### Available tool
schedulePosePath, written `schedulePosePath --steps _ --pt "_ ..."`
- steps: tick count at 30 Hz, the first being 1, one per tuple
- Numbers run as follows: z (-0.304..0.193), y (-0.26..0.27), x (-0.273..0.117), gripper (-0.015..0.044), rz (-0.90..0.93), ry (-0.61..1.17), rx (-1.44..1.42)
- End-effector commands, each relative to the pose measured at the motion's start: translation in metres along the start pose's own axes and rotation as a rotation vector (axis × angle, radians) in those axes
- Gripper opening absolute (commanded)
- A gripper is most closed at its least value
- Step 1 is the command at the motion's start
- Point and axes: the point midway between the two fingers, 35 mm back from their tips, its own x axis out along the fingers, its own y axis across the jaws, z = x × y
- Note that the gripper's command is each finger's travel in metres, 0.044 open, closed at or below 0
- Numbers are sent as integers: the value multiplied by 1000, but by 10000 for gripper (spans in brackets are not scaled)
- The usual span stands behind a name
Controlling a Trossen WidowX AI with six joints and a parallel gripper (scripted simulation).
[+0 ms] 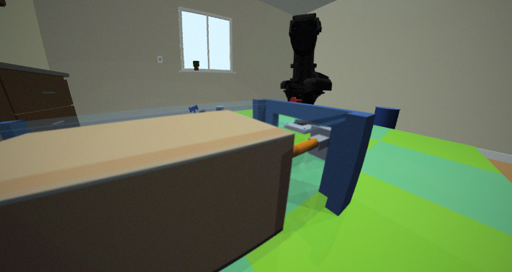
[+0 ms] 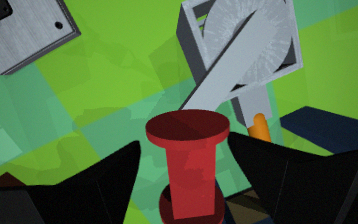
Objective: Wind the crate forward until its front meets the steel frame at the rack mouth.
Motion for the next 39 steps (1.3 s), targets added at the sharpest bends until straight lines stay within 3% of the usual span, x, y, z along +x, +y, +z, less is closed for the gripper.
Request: schedulePosePath --steps 1,10,39 --pt "0 0 -1 230 0 0 0" --pt "0 0 -1 0 0 0 0" --pt "-4 -6 3 0 -1 -3 -6"
